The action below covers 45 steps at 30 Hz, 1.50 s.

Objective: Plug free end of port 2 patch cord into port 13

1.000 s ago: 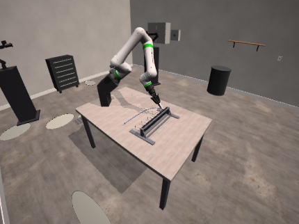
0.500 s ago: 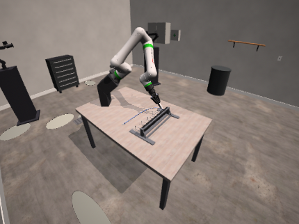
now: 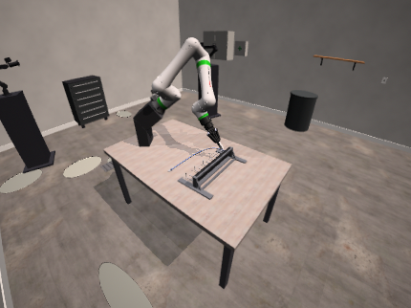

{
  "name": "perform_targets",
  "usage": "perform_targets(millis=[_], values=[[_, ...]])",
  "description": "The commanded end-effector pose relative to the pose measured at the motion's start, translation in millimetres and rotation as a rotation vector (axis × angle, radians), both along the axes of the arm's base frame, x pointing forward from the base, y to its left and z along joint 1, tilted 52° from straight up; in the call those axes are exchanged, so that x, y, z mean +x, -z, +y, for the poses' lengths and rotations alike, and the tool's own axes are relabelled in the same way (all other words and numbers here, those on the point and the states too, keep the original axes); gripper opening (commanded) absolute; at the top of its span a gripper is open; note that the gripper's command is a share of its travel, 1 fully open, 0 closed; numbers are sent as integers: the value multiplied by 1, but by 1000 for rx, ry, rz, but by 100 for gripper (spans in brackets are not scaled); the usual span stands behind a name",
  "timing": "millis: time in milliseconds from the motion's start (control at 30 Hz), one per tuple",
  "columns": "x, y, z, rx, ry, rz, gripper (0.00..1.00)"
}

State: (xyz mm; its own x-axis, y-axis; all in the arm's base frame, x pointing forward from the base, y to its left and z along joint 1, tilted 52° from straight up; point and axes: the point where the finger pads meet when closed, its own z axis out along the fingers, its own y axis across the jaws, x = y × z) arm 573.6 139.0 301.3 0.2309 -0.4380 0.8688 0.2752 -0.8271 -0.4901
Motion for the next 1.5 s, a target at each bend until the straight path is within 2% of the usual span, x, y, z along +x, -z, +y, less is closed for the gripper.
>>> perform_targets(millis=[0,200,300,433,667,733,933,1100,1467], values=[[0,0,0,0,0,0,0],[-1,0,-1,0,0,0,0],[-9,0,-4,0,0,0,0],[-32,-2,-12,0,1,-1,0],[-88,-5,-34,0,1,-1,0],[-88,-5,-34,0,1,-1,0],[-121,-8,-47,0,0,-1,0],[-129,-9,-51,0,0,-1,0],[-129,-7,-53,0,0,1,0]])
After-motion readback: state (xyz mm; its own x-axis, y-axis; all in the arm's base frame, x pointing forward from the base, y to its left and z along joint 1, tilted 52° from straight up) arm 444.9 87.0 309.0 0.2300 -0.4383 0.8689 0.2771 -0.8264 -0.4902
